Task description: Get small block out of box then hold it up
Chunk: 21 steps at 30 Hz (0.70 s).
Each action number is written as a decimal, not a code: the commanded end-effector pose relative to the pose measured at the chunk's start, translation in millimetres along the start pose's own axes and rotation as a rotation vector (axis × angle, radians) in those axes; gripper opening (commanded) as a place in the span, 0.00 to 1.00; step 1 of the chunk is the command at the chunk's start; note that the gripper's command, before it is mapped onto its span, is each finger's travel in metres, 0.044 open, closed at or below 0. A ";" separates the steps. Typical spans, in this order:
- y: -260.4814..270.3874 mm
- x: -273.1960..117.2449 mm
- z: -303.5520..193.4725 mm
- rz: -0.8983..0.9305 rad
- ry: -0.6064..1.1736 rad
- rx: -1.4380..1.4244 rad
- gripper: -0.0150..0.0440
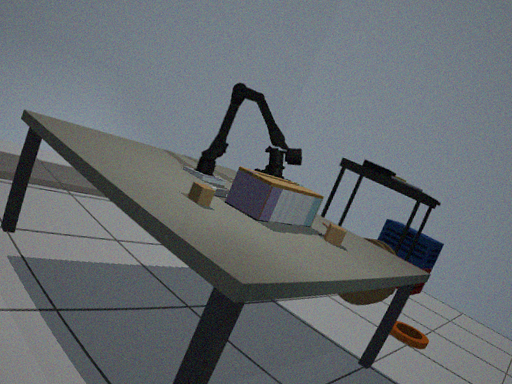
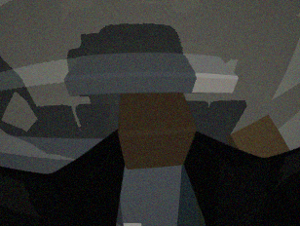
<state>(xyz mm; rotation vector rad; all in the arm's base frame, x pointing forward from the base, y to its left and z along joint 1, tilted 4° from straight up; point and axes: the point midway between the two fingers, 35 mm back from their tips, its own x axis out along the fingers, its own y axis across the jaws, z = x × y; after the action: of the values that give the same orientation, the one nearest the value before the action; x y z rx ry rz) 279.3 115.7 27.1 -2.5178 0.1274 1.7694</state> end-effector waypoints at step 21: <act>16.9 -103.6 -30.6 -0.142 0.052 -0.222 0.25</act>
<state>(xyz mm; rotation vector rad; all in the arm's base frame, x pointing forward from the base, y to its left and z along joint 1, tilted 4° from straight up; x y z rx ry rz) 274.7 103.0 114.6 -2.6041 -0.1522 1.7788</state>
